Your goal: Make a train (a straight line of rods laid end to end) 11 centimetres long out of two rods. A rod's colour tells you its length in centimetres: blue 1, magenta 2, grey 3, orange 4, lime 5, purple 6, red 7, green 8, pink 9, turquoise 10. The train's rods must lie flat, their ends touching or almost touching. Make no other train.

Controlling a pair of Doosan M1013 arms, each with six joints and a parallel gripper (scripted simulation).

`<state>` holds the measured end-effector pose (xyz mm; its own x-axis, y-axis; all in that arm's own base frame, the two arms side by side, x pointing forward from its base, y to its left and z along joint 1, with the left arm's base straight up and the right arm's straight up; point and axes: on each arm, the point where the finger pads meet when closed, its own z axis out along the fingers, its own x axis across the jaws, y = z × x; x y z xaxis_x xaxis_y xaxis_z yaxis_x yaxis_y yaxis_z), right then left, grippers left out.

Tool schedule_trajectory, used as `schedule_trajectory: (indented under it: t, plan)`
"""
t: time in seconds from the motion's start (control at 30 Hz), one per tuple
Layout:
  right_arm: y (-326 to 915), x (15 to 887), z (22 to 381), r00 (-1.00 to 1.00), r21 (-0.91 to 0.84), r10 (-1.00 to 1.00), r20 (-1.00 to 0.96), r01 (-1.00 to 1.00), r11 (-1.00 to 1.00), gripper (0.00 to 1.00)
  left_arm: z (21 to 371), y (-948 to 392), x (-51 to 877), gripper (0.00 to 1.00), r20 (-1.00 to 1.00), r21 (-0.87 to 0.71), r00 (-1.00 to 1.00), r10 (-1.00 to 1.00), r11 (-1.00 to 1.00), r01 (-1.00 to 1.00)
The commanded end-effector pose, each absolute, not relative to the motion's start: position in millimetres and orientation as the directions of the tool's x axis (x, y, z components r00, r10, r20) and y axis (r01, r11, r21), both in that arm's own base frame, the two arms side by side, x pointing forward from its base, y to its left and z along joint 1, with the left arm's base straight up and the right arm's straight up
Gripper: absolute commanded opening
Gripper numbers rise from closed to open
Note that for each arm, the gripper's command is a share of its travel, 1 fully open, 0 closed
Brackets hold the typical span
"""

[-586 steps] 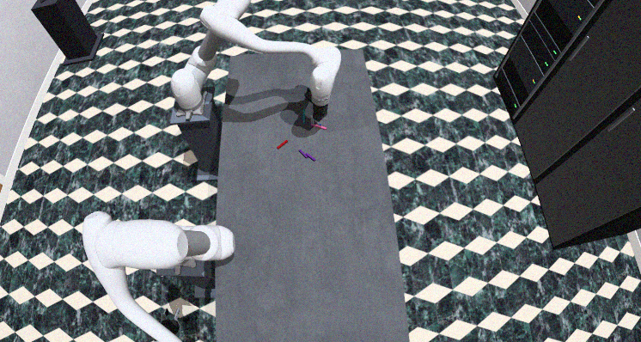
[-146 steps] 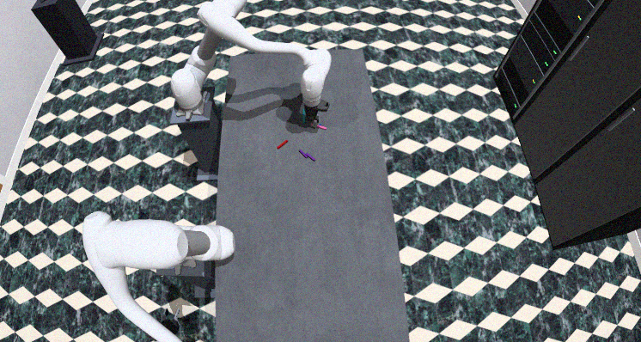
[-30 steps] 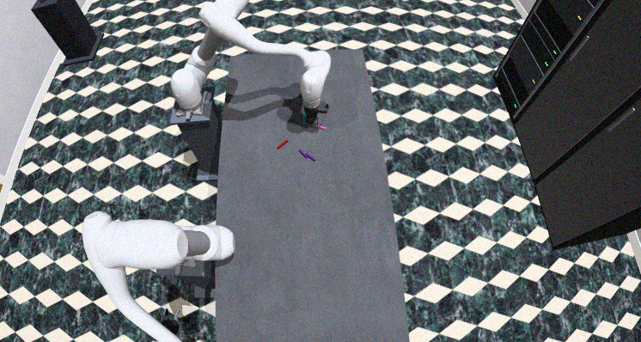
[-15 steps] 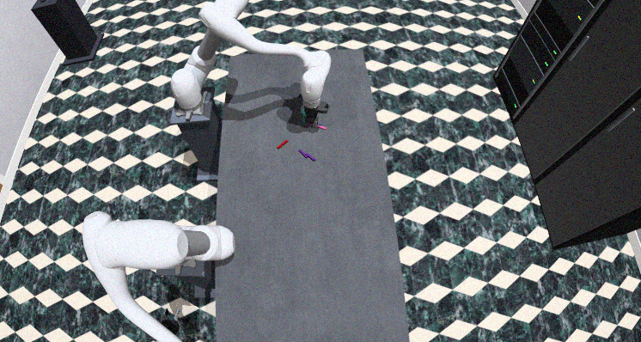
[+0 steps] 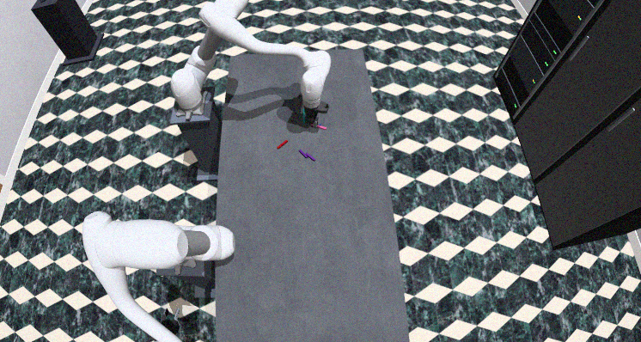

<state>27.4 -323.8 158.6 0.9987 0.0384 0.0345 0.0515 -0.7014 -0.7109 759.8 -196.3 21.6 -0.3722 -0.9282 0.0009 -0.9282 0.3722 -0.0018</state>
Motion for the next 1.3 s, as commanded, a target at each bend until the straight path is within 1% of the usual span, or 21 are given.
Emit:
schedule_trajectory:
  t: [0.0,0.2,0.27,0.43,0.57,0.7,1.0,1.27]
  plan:
    - [-323.5,29.6,158.8,0.999,-0.706,0.026,0.038,0.045,-0.707,1.0,29.2,-192.2,759.7,0.24,-0.002,0.0,-0.372,-0.928,0.372,-0.928]
    - [-323.5,29.6,158.8,0.999,-0.706,0.026,0.038,0.045,-0.707,1.0,64.5,-192.7,761.5,0.24,-0.002,-0.004,-0.372,-0.928,0.372,-0.928]
    - [-323.5,29.6,158.8,0.999,-0.706,0.026,0.038,0.045,-0.707,1.0,64.5,-192.7,761.5,0.24,-0.002,-0.004,-0.372,-0.928,0.372,-0.928]
    - [-323.5,29.6,158.8,0.999,-0.706,0.026,0.038,0.045,-0.707,1.0,102.2,-192.7,761.2,0.24,-0.002,-0.004,-0.372,-0.928,0.372,-0.928]
    - [-323.5,29.6,158.8,0.999,-0.706,0.026,0.038,0.045,-0.707,1.0,121.2,-192.6,761.1,0.24,-0.002,-0.004,-0.372,-0.928,0.372,-0.928]
    - [-323.5,29.6,158.8,0.999,-0.706,0.026,0.038,0.045,-0.707,1.0,125.1,-192.6,761.1,0.24,-0.002,-0.004,-0.372,-0.928,0.372,-0.928]
    - [-323.5,29.6,158.8,0.999,-0.706,0.026,0.038,0.045,-0.707,1.0,122.2,-193.8,760.4,0.24,-0.001,-0.002,-0.372,-0.928,0.372,-0.928]
    - [-323.5,29.6,158.8,0.999,-0.706,0.026,0.038,0.045,-0.707,1.0,122.1,-249.5,733.8,0.24,-0.001,-0.003,-0.371,-0.929,0.371,-0.929]
